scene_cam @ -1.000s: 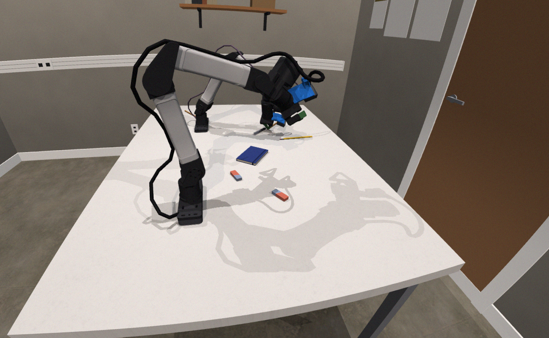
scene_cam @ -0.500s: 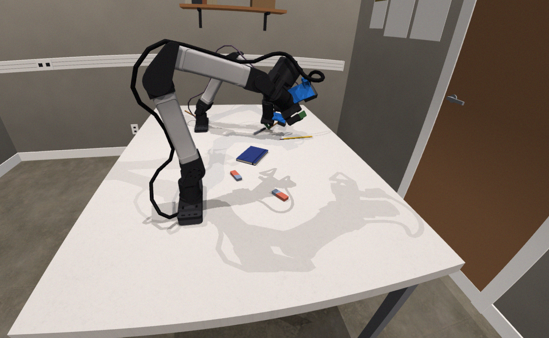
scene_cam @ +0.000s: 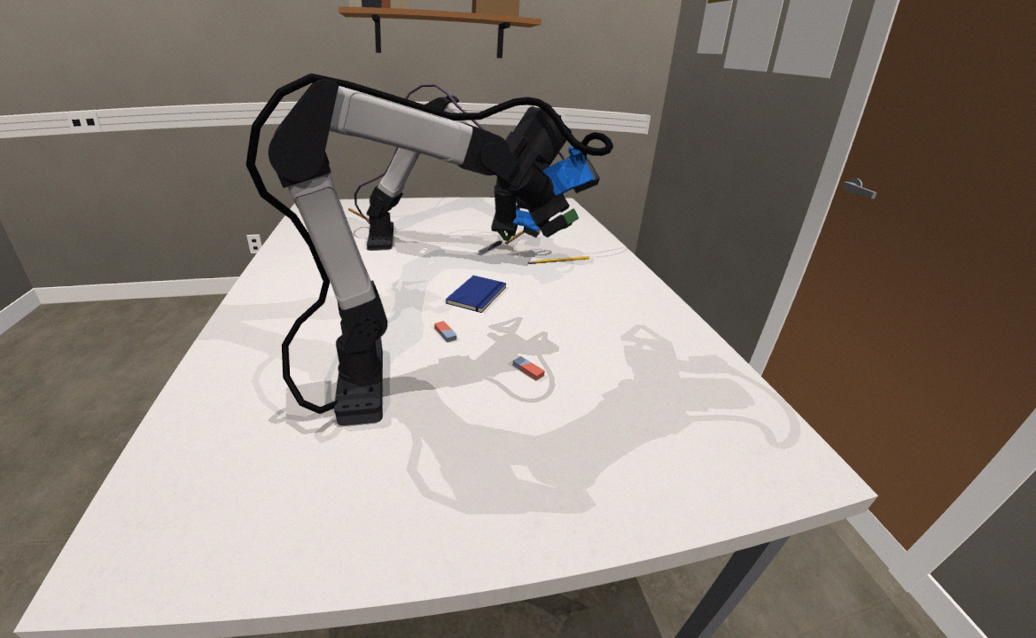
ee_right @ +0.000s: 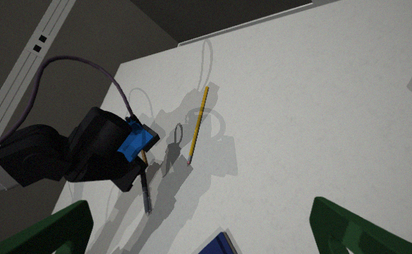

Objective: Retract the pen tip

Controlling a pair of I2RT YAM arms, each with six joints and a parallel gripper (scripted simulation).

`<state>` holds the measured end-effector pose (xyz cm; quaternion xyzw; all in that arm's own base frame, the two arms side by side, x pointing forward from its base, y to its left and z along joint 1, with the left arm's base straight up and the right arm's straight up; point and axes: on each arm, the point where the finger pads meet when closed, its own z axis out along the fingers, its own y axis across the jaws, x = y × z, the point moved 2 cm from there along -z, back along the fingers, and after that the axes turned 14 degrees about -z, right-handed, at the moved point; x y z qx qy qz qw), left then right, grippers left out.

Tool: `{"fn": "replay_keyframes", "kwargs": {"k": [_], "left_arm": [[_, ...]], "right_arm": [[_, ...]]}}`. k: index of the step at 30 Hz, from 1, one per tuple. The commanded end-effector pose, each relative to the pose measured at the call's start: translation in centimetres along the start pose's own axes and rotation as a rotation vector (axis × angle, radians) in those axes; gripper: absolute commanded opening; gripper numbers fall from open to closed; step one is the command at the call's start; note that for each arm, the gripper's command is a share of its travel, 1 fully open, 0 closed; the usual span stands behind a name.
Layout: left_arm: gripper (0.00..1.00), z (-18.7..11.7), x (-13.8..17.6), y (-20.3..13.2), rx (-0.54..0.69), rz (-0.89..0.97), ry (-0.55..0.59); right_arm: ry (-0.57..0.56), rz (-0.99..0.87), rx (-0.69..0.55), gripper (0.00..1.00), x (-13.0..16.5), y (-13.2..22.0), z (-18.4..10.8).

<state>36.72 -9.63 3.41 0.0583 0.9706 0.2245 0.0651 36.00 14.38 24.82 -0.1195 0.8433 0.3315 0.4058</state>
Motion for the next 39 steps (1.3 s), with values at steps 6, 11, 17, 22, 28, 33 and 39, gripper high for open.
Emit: {"fn": "replay_keyframes", "kwargs": {"k": [6, 11, 17, 22, 28, 33, 39], "left_arm": [[0.00, -5.4, -0.5, 0.5, 0.027, -0.025, -0.044], [0.00, -7.6, -0.3, 0.6, 0.027, -0.024, -0.048], [0.00, -6.5, -0.6, 0.9, 0.024, -0.037, -0.067], [0.00, -6.1, -0.5, 0.2, 0.019, -0.025, -0.055], [0.28, -7.5, -1.4, 1.4, 0.055, -0.066, -0.101], [0.28, -8.1, -2.7, 2.0, 0.141, -0.134, -0.186], [0.28, -9.3, -4.2, 3.2, 0.229, -0.209, -0.290]], "right_arm": [[-0.016, -0.012, -0.005, 1.00, -0.5, 0.3, -0.3], [-0.016, -0.012, -0.005, 1.00, -0.5, 0.3, -0.3], [-0.016, -0.012, -0.005, 1.00, -0.5, 0.3, -0.3], [-0.016, -0.012, -0.005, 1.00, -0.5, 0.3, -0.3], [-0.092, -0.066, 0.010, 1.00, -2.9, 0.7, -1.5], [-0.144, -0.131, 0.078, 1.00, -3.9, -0.1, -2.2], [-0.147, -0.165, 0.145, 1.00, -3.6, -1.7, -1.9]]}}
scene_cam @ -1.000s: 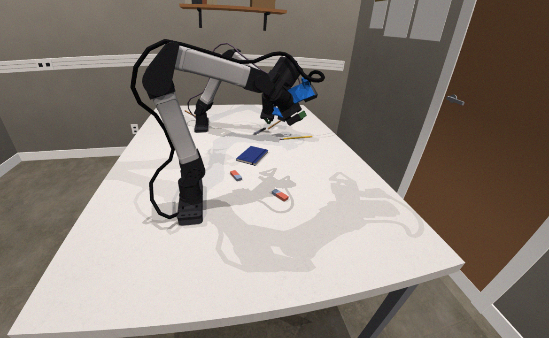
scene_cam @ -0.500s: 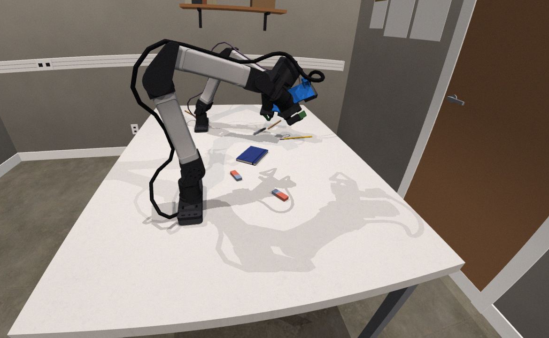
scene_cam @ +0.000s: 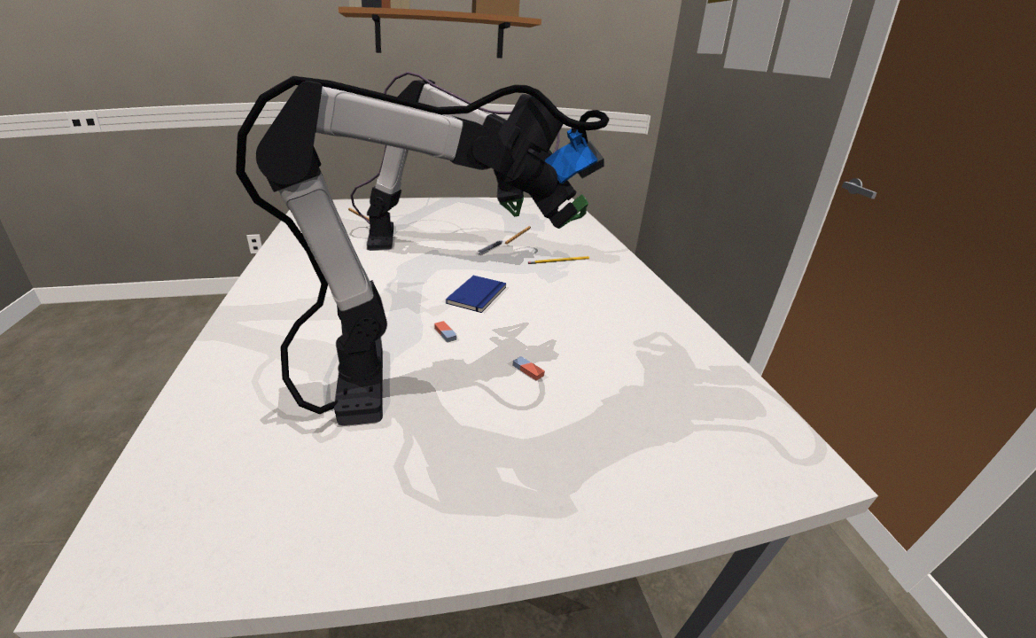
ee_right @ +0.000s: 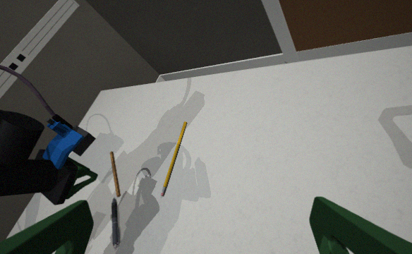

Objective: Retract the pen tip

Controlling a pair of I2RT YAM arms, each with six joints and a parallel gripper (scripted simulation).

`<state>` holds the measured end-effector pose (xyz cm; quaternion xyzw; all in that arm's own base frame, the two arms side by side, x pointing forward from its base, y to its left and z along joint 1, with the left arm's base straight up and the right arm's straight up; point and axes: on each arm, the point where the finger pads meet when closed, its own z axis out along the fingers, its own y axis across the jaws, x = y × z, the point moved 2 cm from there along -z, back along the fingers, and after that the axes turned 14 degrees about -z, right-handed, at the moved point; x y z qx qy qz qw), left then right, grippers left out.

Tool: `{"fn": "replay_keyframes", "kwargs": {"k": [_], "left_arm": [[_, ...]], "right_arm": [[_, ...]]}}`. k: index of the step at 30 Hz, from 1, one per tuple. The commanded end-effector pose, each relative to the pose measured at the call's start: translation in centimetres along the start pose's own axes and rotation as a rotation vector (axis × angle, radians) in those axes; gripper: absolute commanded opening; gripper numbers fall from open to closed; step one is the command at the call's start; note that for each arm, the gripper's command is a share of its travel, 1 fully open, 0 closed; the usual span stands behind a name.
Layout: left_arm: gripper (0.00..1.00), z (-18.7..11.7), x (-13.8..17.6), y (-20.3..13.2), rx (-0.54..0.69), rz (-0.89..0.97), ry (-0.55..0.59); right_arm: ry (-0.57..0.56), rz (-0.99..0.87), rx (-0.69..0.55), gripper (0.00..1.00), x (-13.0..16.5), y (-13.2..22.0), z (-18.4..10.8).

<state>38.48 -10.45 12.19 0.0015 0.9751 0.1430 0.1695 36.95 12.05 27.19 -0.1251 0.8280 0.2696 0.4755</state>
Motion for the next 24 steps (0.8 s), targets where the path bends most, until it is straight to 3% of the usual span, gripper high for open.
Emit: {"fn": "replay_keyframes", "kwargs": {"k": [1, 3, 6, 11, 14, 19, 20, 24], "left_arm": [[0.28, -1.6, -2.1, -0.1, 0.110, -0.061, -0.127], [0.28, -2.4, -3.0, 0.8, 0.145, -0.102, -0.183], [0.28, -3.4, -3.8, 1.8, 0.187, -0.143, -0.247], [0.28, -3.2, -3.4, 2.6, 0.181, -0.155, -0.241], [0.28, -5.7, -4.8, 2.7, 0.190, -0.174, -0.300], [0.28, -5.7, -5.0, 3.6, 0.159, -0.193, -0.308], [0.28, -3.1, -3.4, 1.7, 0.173, -0.176, -0.196], [0.28, -0.9, 0.1, 0.6, 0.198, -0.335, -0.035]], "right_arm": [[-0.043, -0.062, 0.059, 1.00, -1.0, -1.3, 0.2], [-0.137, -0.126, 0.086, 1.00, -4.0, -0.5, -1.9], [-0.141, -0.148, 0.134, 1.00, -3.5, -1.5, -2.1], [-0.101, -0.125, 0.143, 1.00, -2.1, -2.4, -1.4], [-0.180, -0.151, 0.102, 1.00, -5.0, -0.4, -3.0], [-0.122, -0.133, 0.097, 1.00, -3.4, -0.9, -1.6], [-0.207, -0.175, 0.144, 1.00, -5.8, -1.0, -3.6], [-0.272, -0.247, 0.239, 1.00, -7.5, -1.9, -5.1]]}}
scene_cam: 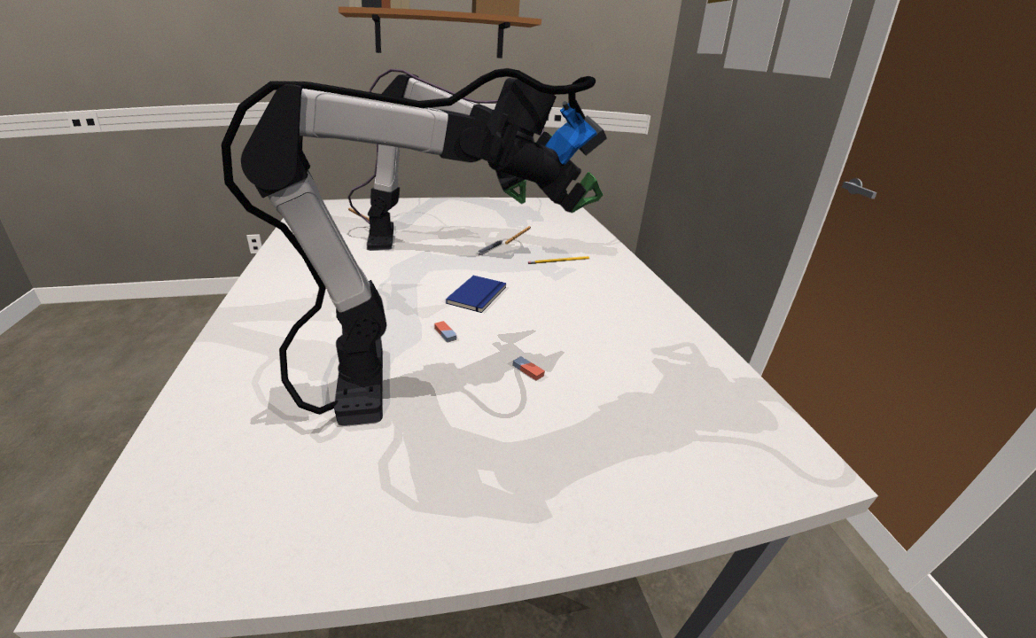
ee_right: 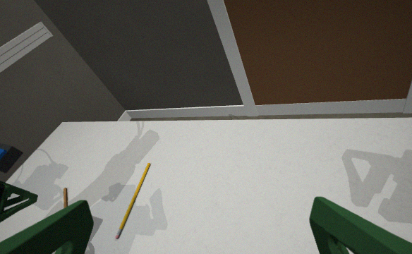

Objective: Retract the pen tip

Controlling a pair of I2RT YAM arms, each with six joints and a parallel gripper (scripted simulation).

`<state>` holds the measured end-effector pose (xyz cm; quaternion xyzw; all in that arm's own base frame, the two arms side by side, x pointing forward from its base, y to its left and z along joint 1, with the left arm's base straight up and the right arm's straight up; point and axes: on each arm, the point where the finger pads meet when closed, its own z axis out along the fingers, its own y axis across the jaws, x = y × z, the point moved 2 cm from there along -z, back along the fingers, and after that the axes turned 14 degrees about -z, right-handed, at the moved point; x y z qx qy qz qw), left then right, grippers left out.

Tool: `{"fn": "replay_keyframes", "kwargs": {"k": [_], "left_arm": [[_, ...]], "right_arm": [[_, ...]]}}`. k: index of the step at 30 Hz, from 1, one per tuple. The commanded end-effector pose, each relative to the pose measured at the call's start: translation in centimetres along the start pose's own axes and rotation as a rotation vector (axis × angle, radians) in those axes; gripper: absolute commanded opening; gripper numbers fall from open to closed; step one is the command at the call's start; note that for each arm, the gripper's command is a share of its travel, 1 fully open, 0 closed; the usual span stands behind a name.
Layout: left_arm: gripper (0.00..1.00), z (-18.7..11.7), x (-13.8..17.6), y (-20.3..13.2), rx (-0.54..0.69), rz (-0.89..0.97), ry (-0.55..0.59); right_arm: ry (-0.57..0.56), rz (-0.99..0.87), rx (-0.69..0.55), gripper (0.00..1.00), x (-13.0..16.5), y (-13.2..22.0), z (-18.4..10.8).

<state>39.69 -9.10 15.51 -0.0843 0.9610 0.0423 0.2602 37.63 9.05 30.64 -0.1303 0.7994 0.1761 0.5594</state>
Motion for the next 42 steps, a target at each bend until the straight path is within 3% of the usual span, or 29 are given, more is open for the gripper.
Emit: {"fn": "replay_keyframes", "kwargs": {"k": [1, 5, 7, 10, 13, 18, 19, 23, 26, 27, 28, 32, 34, 35, 36, 39, 40, 42], "left_arm": [[0.28, 1.2, 3.3, -1.0, 0.013, -0.183, 0.146], [0.28, 1.8, 6.1, -1.2, -0.015, -0.418, 0.278], [0.28, 1.9, 7.1, -1.6, -0.032, -0.517, 0.329], [0.28, 1.4, 5.9, -1.6, -0.014, -0.564, 0.309], [0.28, 2.4, 10.4, -1.8, -0.118, -0.680, 0.454], [0.28, 2.1, 12.3, -2.1, -0.219, -0.942, 0.558], [0.28, 2.2, 12.2, -1.9, -0.226, -0.970, 0.563], [0.28, 2.1, 11.4, -1.9, -0.178, -0.902, 0.520], [0.28, 3.2, 12.6, -2.1, -0.203, -0.856, 0.540], [0.28, 1.9, 11.3, -2.3, -0.163, -0.863, 0.517], [0.28, 1.4, 10.6, -2.7, -0.138, -0.865, 0.501], [0.28, 1.6, 11.6, -2.3, -0.165, -0.857, 0.519], [0.28, 1.7, 11.5, -2.3, -0.161, -0.858, 0.514], [0.28, 0.6, 10.7, -1.8, -0.160, -0.841, 0.470], [0.28, 1.6, 12.0, -1.2, -0.204, -0.832, 0.497], [0.28, 0.8, 10.1, -1.9, -0.140, -0.868, 0.468], [0.28, 2.5, 11.5, -1.7, -0.171, -0.861, 0.485], [0.28, 2.3, 11.7, -1.6, -0.182, -0.858, 0.495]], "right_arm": [[-0.152, -0.116, 0.117, 1.00, -4.7, -1.6, -2.2], [-0.157, -0.175, 0.231, 1.00, -4.1, -3.7, -2.8], [-0.198, -0.209, 0.281, 1.00, -5.4, -4.2, -4.0], [-0.203, -0.218, 0.286, 1.00, -5.7, -4.1, -3.9], [-0.269, -0.266, 0.376, 1.00, -7.8, -5.0, -6.2], [-0.322, -0.327, 0.505, 1.00, -9.3, -6.4, -8.7], [-0.296, -0.330, 0.520, 1.00, -8.3, -6.9, -8.3], [-0.264, -0.323, 0.512, 1.00, -7.4, -7.2, -7.7], [-0.264, -0.317, 0.488, 1.00, -7.3, -6.8, -7.4], [-0.372, -0.322, 0.468, 1.00, -10.7, -5.1, -9.6], [-0.382, -0.318, 0.465, 1.00, -11.0, -4.9, -9.8], [-0.364, -0.312, 0.476, 1.00, -10.6, -5.4, -9.3], [-0.306, -0.299, 0.481, 1.00, -8.9, -6.1, -8.3], [-0.292, -0.296, 0.480, 1.00, -8.6, -6.2, -8.2], [-0.277, -0.292, 0.474, 1.00, -8.0, -6.1, -8.0], [-0.299, -0.298, 0.475, 1.00, -8.5, -5.9, -8.4], [-0.296, -0.297, 0.474, 1.00, -8.5, -5.9, -8.4], [-0.296, -0.297, 0.474, 1.00, -8.5, -5.9, -8.4]]}}
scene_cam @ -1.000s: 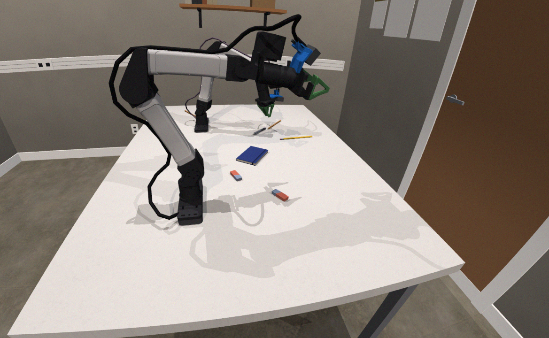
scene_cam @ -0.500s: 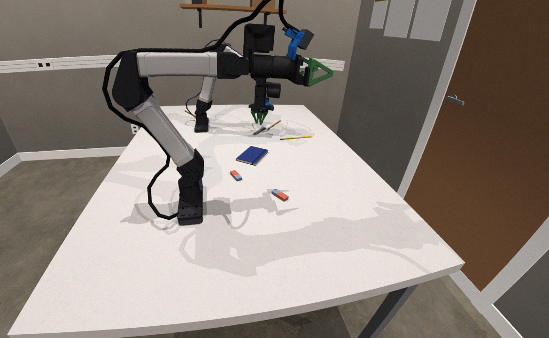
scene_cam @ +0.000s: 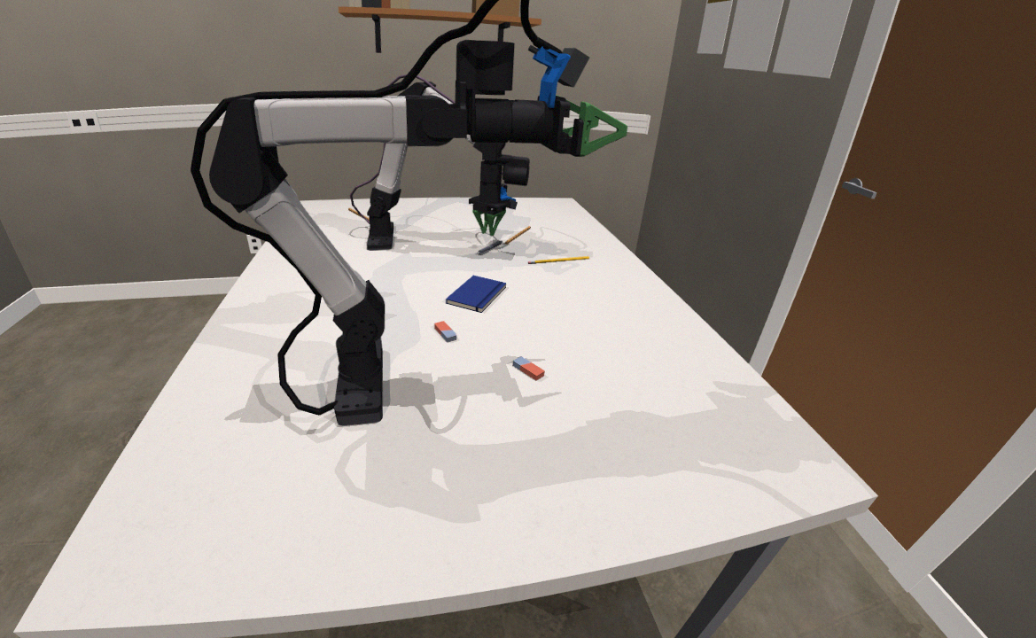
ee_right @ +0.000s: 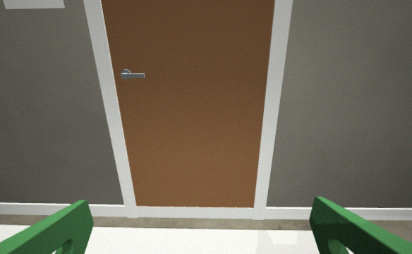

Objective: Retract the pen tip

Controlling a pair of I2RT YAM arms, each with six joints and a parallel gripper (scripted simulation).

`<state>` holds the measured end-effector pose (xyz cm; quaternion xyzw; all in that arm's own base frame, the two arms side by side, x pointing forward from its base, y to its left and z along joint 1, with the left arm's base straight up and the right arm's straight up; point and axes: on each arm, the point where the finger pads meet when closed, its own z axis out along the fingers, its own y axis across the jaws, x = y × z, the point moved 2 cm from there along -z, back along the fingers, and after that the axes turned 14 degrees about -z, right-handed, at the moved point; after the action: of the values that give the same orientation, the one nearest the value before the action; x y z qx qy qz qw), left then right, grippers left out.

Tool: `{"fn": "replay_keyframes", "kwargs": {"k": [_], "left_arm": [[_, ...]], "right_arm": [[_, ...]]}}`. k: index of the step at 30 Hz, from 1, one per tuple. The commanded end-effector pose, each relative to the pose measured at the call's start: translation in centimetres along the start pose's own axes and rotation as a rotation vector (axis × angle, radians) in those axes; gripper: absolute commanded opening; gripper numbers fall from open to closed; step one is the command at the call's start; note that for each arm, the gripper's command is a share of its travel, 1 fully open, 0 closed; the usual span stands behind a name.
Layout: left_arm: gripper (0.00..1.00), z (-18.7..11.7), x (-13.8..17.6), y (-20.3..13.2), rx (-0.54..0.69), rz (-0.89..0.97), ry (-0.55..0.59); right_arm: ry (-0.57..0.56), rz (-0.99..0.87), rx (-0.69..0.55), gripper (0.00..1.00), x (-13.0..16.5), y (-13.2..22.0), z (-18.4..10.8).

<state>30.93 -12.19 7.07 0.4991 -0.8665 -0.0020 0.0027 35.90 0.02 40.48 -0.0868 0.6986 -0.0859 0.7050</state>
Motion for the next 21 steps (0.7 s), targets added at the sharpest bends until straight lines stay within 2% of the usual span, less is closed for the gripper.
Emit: {"fn": "replay_keyframes", "kwargs": {"k": [1, 3, 14, 18, 21], "left_arm": [[0.28, -0.4, -0.3, -0.2, 0.027, -0.006, -0.015], [0.28, 1.5, -0.4, -0.4, 0.001, 0.000, -0.015], [0.28, 3.1, -0.3, -0.6, 0.013, 0.001, -0.017], [0.28, 2.6, -0.3, -0.6, 0.019, 0.003, -0.016], [0.28, 4.1, -0.2, -0.4, 0.007, 0.003, -0.017]], "right_arm": [[0.003, 0.009, -0.003, 1.00, 0.0, 0.2, -0.1], [0.003, 0.009, -0.003, 1.00, 0.0, 0.2, -0.1], [0.003, 0.009, -0.003, 1.00, 0.0, 0.2, -0.1], [0.003, 0.009, -0.003, 1.00, 0.0, 0.2, -0.1], [0.003, 0.009, -0.003, 1.00, 0.0, 0.2, -0.1]]}}
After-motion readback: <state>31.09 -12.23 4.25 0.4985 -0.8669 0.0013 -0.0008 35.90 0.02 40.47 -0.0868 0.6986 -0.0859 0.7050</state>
